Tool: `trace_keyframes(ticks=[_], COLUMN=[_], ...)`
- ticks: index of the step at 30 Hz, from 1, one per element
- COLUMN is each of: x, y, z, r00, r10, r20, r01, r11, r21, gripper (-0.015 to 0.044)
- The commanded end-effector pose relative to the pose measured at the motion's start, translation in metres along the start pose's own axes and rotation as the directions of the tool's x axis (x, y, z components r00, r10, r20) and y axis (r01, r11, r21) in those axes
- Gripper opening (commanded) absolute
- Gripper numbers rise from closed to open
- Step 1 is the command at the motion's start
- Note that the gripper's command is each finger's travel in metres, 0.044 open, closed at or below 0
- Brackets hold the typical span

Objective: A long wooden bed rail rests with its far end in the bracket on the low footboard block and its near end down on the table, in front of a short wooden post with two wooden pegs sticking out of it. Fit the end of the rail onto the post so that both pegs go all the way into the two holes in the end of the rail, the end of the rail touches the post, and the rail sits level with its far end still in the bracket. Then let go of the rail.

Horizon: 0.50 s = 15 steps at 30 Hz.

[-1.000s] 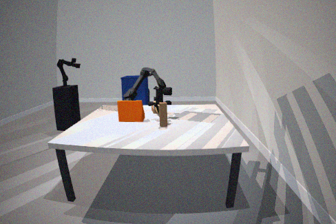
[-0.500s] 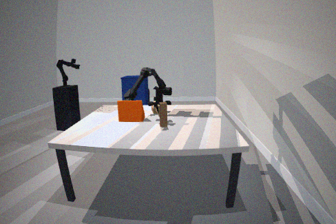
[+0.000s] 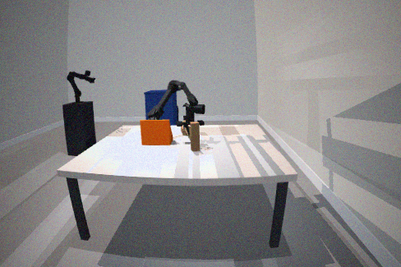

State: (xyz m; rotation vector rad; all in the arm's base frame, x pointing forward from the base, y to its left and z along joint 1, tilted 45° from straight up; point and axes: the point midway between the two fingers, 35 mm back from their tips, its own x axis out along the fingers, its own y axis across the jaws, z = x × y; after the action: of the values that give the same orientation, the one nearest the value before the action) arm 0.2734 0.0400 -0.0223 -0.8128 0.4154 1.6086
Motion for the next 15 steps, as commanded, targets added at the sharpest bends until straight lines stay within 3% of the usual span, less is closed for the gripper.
trace_keyframes(ticks=[1, 15], x=[-0.0023, -0.004], y=[-0.0018, -0.003], z=[-0.0026, -0.0065], r00=[1.0, 1.0], r10=[-0.005, -0.005], r20=[-0.006, -0.006], r01=[0.005, 0.005], r11=[1.0, 1.0], r21=[-0.005, -0.005], gripper=[0.0, 0.0])
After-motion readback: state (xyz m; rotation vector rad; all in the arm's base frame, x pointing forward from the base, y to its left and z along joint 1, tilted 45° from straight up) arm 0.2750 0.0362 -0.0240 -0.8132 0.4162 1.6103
